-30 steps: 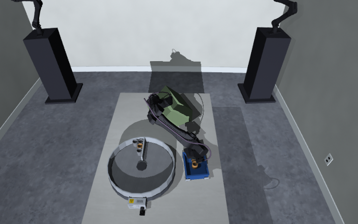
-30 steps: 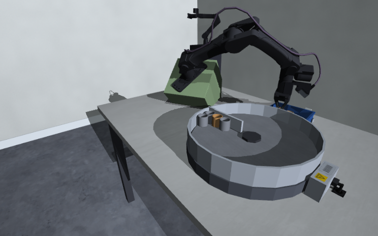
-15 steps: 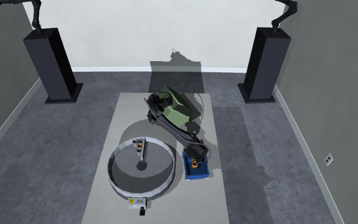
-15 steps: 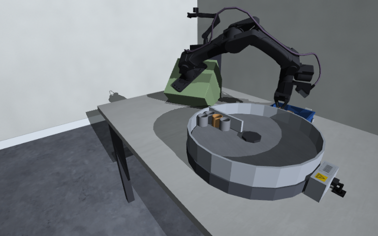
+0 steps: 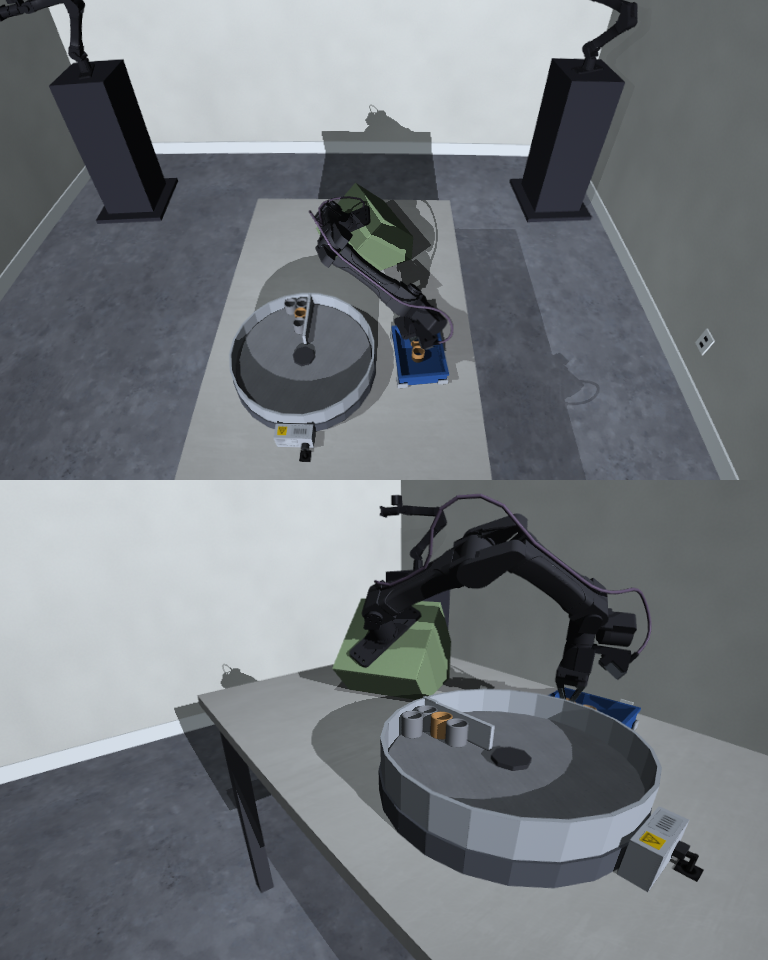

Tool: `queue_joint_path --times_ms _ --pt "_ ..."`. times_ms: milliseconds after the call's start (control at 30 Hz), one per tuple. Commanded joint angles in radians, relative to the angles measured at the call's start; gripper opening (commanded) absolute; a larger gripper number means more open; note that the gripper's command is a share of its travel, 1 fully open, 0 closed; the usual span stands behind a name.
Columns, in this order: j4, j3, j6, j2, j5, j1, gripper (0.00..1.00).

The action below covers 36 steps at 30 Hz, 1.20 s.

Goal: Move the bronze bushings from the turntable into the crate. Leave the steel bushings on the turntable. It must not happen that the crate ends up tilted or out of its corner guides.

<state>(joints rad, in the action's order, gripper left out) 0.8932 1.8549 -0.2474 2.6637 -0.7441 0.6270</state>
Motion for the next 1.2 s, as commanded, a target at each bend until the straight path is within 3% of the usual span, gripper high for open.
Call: queue_joint_path --times_ms 0,1167 --pt "-0.022 -0.001 -0.002 -0.040 -0.001 0.041 0.00" --pt "-0.020 0.022 -0.002 -0.045 -0.001 0.041 0.00"
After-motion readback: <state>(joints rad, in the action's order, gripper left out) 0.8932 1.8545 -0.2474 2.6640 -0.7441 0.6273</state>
